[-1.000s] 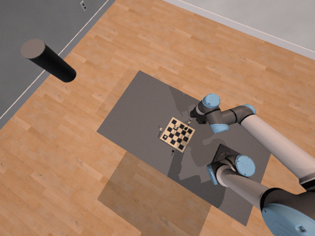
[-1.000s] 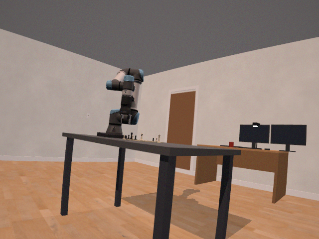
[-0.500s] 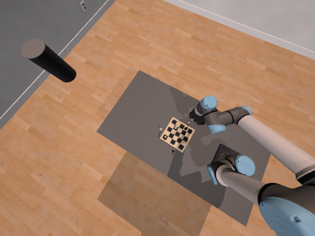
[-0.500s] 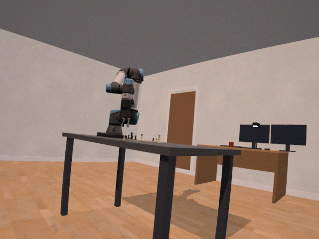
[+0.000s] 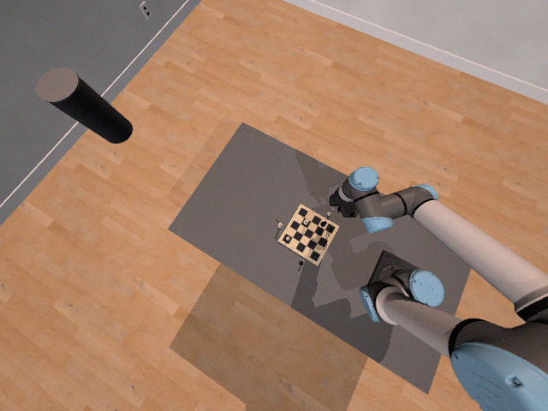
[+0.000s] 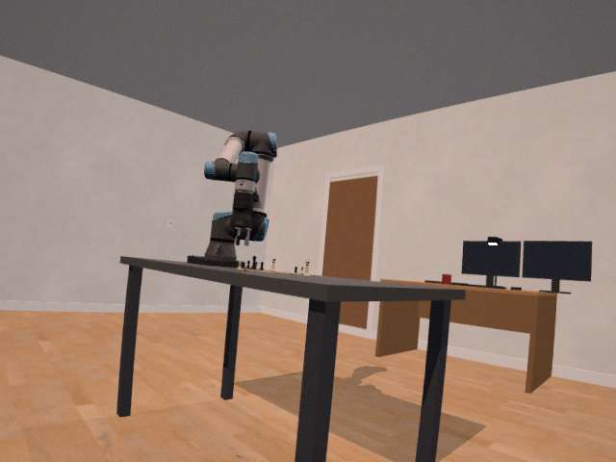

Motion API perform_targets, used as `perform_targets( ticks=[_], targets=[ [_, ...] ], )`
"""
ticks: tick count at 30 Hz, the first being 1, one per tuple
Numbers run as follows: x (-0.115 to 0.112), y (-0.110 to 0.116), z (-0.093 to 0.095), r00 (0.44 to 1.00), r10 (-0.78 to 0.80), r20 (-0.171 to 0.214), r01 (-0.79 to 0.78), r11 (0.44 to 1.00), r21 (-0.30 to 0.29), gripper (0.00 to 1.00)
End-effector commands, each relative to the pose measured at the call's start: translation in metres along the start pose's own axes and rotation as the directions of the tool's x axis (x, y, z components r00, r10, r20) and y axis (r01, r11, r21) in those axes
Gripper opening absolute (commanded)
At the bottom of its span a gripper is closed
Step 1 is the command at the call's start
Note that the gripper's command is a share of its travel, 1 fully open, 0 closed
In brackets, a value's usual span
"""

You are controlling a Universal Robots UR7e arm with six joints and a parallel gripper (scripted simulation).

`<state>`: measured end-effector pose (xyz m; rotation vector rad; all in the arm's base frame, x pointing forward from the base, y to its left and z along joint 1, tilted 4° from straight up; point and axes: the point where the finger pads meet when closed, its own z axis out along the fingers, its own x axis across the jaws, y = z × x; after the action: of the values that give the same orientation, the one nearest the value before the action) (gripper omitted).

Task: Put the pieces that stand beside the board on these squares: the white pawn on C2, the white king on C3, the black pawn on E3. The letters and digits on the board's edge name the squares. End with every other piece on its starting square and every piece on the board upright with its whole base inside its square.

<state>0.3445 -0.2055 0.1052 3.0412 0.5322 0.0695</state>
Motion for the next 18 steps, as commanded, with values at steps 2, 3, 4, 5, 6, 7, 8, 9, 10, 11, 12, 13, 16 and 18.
perform_targets(
  ticks=[2, 3, 4, 5, 6, 7, 8, 9, 10, 11, 12, 13, 16, 18],
  targets=[
    [0.0001, 0.0004, -0.0004, 1.0, 0.0, -0.001, 0.0, 1.0, -0.001, 0.68],
    [0.0001, 0.0004, -0.0004, 1.0, 0.0, -0.001, 0.0, 1.0, -0.001, 0.68],
    [0.0001, 0.0004, -0.0004, 1.0, 0.0, -0.001, 0.0, 1.0, -0.001, 0.68],
    [0.0001, 0.0004, -0.0004, 1.0, 0.0, -0.001, 0.0, 1.0, -0.001, 0.68],
    [0.0001, 0.0004, -0.0004, 1.0, 0.0, -0.001, 0.0, 1.0, -0.001, 0.68],
    [0.0001, 0.0004, -0.0004, 1.0, 0.0, -0.001, 0.0, 1.0, -0.001, 0.68],
    [0.0001, 0.0004, -0.0003, 1.0, 0.0, -0.001, 0.0, 1.0, -0.001, 0.68],
    [0.0001, 0.0004, -0.0002, 1.0, 0.0, -0.001, 0.0, 1.0, -0.001, 0.68],
    [0.0001, 0.0004, -0.0001, 1.0, 0.0, -0.001, 0.0, 1.0, -0.001, 0.68],
    [0.0001, 0.0004, 0.0001, 1.0, 0.0, -0.001, 0.0, 1.0, -0.001, 0.68],
    [0.0001, 0.0004, 0.0003, 1.0, 0.0, -0.001, 0.0, 1.0, -0.001, 0.68],
    [0.0001, 0.0004, 0.0006, 1.0, 0.0, -0.001, 0.0, 1.0, -0.001, 0.68],
    [0.0001, 0.0004, 0.001, 1.0, 0.0, -0.001, 0.0, 1.0, -0.001, 0.68],
    [0.0002, 0.0004, 0.0021, 1.0, 0.0, -0.001, 0.0, 1.0, -0.001, 0.68]
  ],
)
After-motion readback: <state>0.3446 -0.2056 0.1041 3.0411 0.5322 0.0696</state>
